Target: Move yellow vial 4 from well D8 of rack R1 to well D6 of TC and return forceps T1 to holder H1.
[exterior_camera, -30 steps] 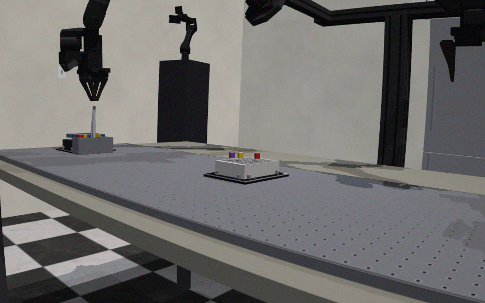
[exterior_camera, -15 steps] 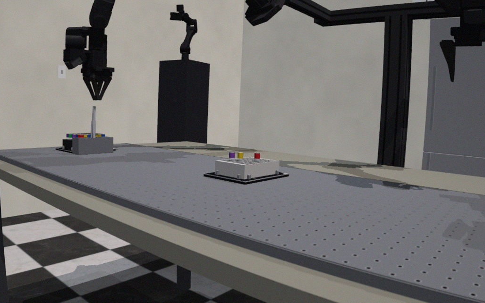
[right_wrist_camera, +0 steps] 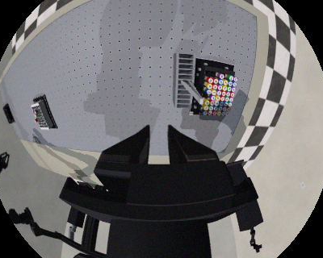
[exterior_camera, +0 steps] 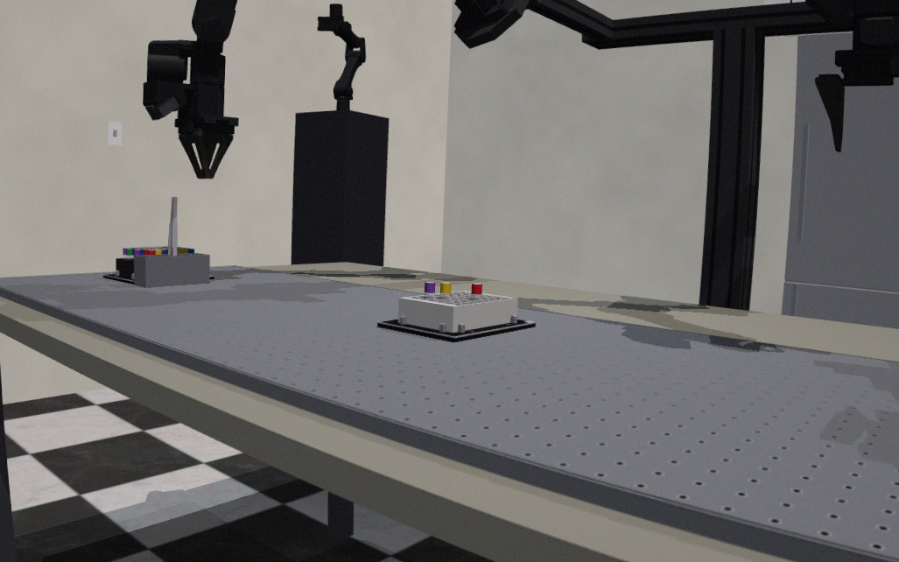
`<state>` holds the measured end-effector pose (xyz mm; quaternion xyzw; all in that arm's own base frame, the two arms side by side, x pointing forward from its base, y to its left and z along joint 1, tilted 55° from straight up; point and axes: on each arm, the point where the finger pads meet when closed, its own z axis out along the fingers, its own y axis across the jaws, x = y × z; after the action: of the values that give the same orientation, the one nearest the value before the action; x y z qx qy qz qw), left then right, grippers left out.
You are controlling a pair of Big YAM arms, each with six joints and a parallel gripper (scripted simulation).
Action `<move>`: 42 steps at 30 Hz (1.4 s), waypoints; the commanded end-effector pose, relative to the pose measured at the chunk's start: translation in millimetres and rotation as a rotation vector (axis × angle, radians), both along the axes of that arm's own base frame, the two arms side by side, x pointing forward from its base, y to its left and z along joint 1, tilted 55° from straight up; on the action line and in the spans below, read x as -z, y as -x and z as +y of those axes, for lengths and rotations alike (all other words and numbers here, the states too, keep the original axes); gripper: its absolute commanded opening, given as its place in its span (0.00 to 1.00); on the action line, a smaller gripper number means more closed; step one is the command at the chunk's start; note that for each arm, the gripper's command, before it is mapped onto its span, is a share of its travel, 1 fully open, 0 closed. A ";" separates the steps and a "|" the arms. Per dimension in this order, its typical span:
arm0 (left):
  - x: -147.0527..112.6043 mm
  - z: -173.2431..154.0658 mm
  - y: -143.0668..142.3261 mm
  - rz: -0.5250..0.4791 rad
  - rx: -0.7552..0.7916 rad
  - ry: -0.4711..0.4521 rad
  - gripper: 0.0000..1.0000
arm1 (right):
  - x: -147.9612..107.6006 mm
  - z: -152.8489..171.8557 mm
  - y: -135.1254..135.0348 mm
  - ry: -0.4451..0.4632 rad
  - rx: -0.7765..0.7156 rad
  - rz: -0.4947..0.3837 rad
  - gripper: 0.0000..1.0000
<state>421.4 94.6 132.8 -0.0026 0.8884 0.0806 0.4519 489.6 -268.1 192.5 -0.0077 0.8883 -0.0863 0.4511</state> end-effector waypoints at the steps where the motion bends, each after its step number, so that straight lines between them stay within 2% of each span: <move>1: -17.0 3.4 -2.9 -0.048 0.002 -0.023 1.00 | -16.7 17.5 1.5 0.007 0.000 -0.043 0.24; 42: -17.0 3.4 -2.9 -0.048 0.002 -0.023 1.00 | 33.3 147.6 51.9 -0.002 0.001 -0.044 0.24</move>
<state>421.4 94.6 132.8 -0.0026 0.8884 0.0806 0.4519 438.1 -132.7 145.9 -0.0104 0.8886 -0.0896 0.4497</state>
